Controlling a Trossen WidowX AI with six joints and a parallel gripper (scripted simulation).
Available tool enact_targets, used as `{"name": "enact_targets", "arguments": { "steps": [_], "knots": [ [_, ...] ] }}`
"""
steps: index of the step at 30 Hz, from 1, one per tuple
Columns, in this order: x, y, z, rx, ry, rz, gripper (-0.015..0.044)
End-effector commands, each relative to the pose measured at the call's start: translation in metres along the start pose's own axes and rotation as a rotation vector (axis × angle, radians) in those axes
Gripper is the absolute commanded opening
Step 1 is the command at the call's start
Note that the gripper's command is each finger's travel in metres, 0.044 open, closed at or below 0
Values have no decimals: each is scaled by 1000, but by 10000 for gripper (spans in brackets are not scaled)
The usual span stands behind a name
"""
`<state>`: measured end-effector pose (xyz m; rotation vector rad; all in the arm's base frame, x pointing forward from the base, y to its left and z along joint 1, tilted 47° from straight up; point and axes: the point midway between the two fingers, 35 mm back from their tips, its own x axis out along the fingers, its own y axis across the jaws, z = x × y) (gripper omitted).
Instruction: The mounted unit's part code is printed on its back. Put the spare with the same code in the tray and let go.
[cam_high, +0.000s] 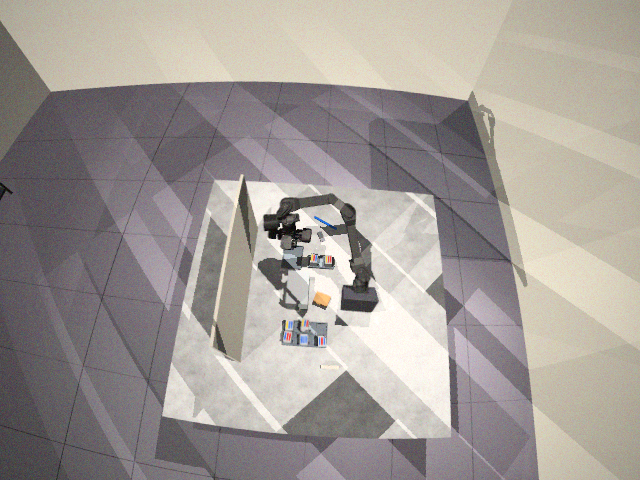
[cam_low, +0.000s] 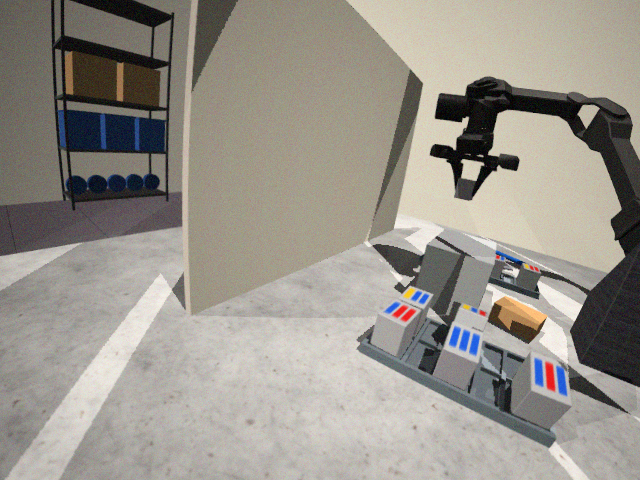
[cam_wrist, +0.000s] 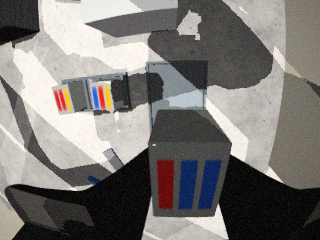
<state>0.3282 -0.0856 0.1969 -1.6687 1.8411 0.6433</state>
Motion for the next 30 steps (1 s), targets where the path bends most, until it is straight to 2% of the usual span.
{"name": "enact_targets", "arguments": {
  "steps": [1,30],
  "knots": [
    [1,-1,-2,-3,2,-6,0],
    [26,-6,0,-3,-4,-6,0]
  ]
}}
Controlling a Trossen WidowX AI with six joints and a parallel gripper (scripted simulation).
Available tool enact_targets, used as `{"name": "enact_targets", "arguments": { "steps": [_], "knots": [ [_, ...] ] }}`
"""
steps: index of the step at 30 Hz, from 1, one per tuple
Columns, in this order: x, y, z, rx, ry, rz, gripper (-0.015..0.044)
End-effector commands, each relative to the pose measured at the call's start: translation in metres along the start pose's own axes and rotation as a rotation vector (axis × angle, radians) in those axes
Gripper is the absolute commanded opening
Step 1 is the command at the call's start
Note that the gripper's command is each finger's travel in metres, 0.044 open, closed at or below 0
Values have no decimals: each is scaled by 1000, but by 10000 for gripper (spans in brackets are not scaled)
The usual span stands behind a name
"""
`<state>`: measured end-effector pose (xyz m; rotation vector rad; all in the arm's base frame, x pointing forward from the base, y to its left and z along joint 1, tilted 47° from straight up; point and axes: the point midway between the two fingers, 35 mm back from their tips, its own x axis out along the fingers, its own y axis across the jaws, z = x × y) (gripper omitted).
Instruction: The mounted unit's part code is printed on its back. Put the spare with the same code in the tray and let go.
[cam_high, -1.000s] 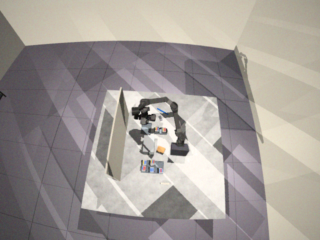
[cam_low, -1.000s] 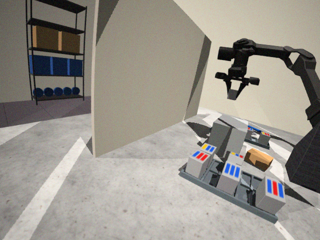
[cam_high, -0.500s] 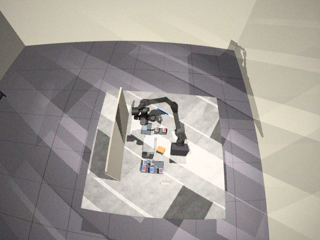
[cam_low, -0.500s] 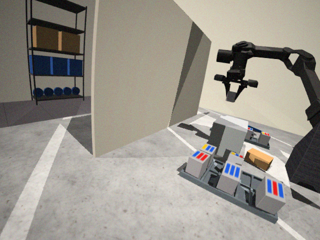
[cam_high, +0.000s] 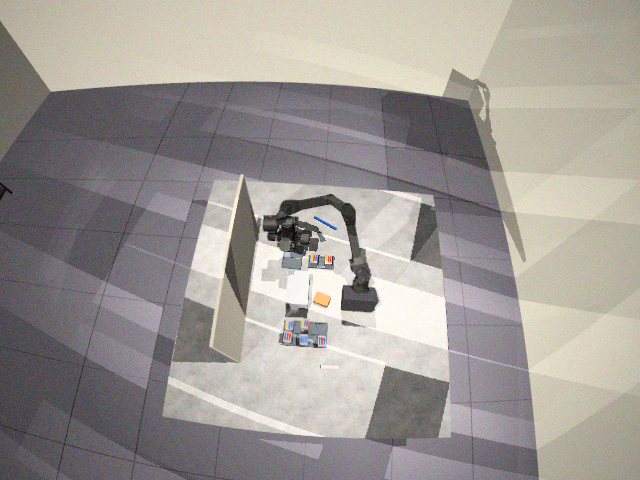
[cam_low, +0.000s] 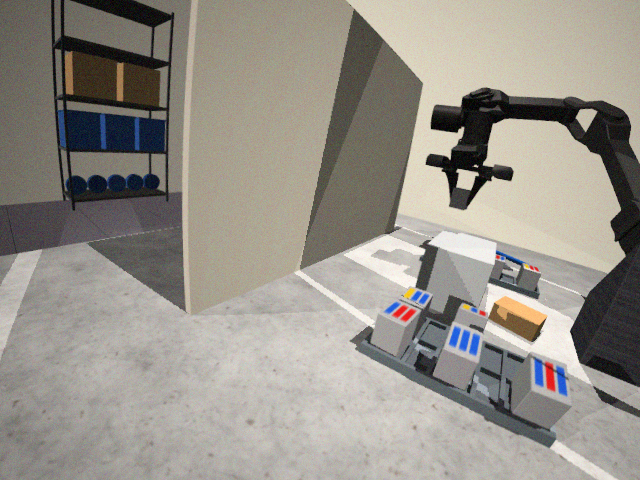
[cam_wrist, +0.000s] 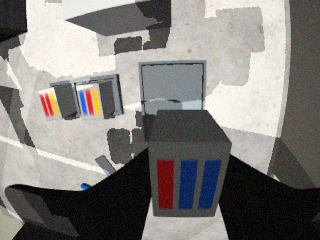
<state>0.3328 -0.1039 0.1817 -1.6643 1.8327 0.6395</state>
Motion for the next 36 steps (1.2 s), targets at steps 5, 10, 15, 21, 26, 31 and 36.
{"name": "enact_targets", "arguments": {
  "steps": [5,10,15,21,26,31,36],
  "knots": [
    [7,-1,1,-9,2,-2,0],
    [11,-1,1,-9,1,-2,0],
    [15,-2,1,-9,1,-2,0],
    [20,-3,1,-9,0,-2,0],
    [25,-3,1,-9,0,-2,0],
    [29,-3,1,-9,-1,-2,0],
    [33,-4,1,-9,-1,-3,0]
  ]
}}
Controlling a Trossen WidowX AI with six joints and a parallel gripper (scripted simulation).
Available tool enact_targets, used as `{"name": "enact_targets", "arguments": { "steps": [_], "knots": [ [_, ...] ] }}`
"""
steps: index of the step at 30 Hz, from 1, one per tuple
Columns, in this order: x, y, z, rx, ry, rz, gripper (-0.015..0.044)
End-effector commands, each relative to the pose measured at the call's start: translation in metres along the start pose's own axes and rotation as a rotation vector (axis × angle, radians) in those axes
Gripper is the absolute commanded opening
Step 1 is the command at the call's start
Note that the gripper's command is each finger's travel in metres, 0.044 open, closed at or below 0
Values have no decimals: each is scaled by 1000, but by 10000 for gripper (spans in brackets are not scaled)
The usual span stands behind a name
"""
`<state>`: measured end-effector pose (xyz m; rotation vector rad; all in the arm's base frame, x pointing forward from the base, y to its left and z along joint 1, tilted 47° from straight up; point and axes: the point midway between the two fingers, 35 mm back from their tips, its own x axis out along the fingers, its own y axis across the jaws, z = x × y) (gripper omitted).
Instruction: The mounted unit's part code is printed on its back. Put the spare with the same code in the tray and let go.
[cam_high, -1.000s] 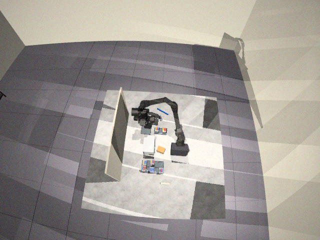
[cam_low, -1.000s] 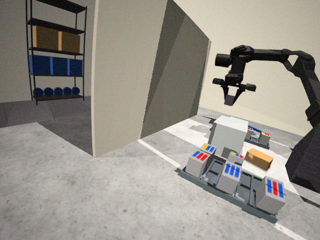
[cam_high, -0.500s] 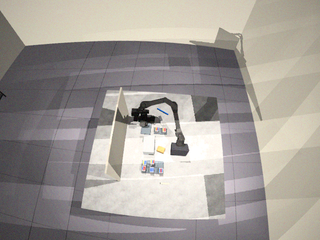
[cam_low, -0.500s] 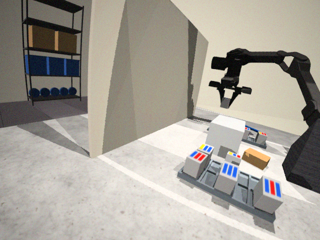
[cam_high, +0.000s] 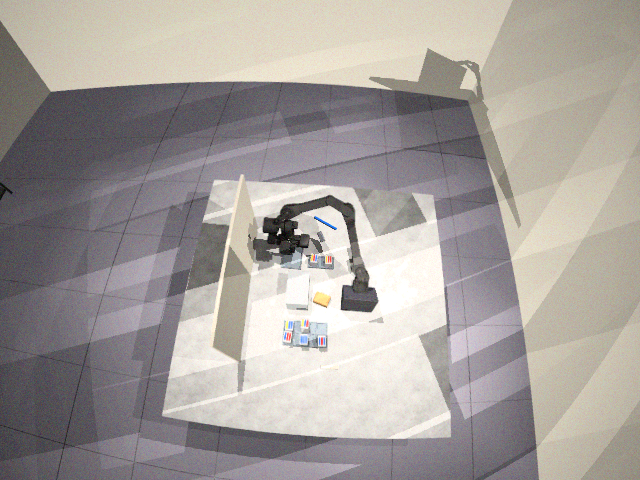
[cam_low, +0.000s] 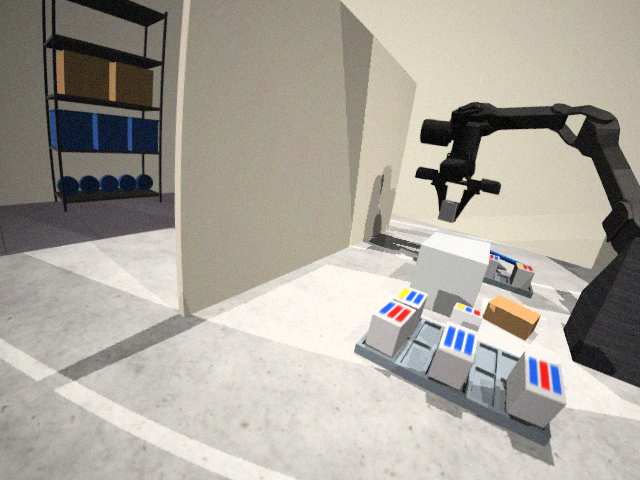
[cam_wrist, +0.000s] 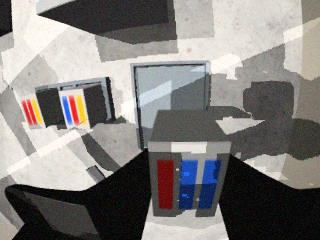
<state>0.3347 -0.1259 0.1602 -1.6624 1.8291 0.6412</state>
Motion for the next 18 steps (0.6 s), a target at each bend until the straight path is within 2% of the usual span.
{"name": "enact_targets", "arguments": {
  "steps": [1,18],
  "knots": [
    [3,0,1,-9,3,-2,0],
    [18,0,1,-9,3,-2,0]
  ]
}}
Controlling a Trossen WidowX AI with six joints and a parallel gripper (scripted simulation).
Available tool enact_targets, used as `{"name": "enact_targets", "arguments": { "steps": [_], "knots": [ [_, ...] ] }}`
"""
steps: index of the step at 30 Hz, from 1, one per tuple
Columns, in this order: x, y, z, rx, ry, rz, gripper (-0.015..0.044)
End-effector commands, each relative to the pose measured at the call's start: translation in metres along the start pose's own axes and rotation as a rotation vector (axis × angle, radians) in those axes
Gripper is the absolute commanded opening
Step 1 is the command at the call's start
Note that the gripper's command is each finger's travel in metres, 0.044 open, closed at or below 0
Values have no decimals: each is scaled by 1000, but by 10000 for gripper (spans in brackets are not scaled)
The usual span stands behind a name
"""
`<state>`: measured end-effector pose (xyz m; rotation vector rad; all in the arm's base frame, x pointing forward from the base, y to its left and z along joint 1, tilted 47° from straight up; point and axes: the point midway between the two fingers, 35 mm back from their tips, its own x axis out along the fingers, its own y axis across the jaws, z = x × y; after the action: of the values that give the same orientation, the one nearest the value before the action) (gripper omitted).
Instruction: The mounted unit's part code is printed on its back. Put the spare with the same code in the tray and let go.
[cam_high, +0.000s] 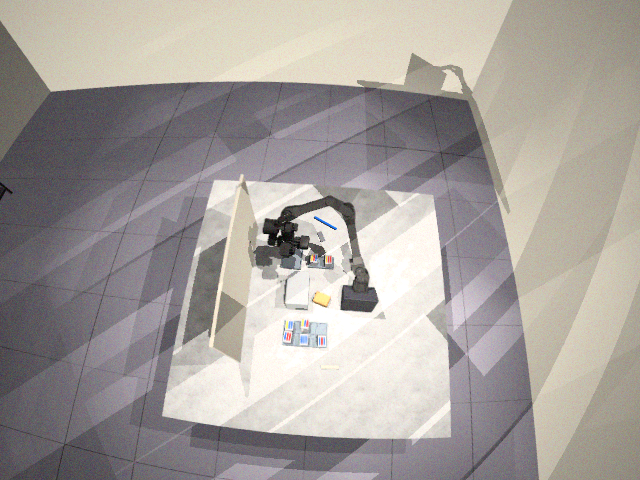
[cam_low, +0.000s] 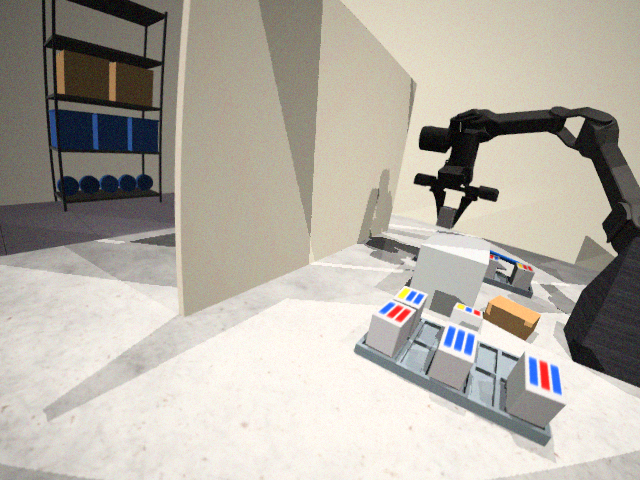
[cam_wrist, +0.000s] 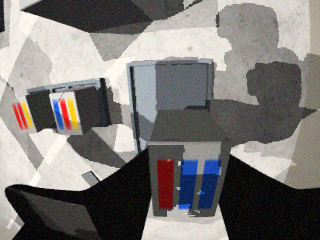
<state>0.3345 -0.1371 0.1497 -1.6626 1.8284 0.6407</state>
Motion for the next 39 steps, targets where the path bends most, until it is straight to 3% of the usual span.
{"name": "enact_targets", "arguments": {
  "steps": [1,39],
  "knots": [
    [3,0,1,-9,3,-1,0],
    [35,2,-1,-9,7,-2,0]
  ]
}}
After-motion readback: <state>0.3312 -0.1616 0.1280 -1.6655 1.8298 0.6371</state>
